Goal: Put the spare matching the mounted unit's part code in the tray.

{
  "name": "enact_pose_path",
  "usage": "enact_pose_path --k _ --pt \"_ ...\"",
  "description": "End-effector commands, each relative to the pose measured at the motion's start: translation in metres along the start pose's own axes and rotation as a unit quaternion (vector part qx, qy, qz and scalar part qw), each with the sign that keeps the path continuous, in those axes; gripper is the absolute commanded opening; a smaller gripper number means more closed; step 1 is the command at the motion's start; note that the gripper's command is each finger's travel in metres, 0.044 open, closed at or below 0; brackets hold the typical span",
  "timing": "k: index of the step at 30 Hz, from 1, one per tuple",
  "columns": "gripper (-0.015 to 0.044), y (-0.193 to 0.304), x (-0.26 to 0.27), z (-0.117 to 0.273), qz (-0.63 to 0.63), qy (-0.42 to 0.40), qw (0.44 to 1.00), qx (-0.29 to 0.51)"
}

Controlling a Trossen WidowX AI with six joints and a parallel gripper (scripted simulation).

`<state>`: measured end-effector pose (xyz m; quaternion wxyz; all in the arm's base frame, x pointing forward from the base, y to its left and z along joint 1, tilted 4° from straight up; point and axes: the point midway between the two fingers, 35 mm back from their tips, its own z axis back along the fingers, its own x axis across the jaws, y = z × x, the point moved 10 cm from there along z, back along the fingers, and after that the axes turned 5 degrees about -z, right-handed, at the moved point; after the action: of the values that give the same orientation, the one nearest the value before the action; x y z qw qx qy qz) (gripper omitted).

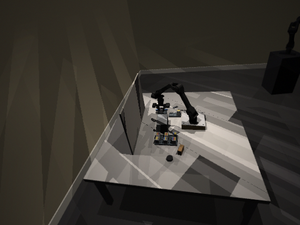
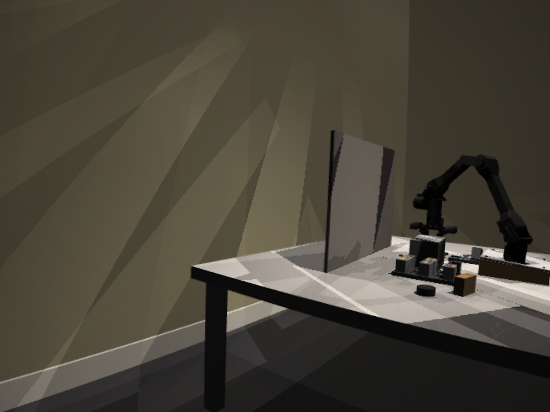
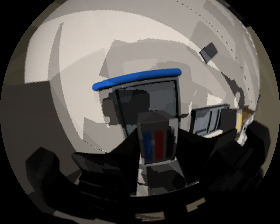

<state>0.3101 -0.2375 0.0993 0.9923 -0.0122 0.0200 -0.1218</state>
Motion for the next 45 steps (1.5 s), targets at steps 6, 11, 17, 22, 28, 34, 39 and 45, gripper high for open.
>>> enact_pose_path --k 6,11,17,22,28,34,39,45 --pt "0.0 0.001 -0.003 -0.008 0.002 0.002 1.0 0.002" --pt "0.0026 0.001 -0.002 -0.008 0.0 0.0 1.0 0.0" --pt "0.0184 0.001 -0.002 -0.008 0.0 0.0 1.0 0.0" --pt "0.0315 0.001 -0.002 -0.008 0.0 0.0 1.0 0.0" --pt "0.044 0.0 0.0 0.003 0.0 0.0 1.0 0.0" --pt "0.044 0.001 -0.002 0.096 0.002 0.002 1.0 0.002" --pt "0.044 0.0 -0.002 0.098 0.004 -0.01 1.0 -0.004" --pt "0.044 0.0 -0.002 0.098 0.004 -0.01 1.0 -0.004"
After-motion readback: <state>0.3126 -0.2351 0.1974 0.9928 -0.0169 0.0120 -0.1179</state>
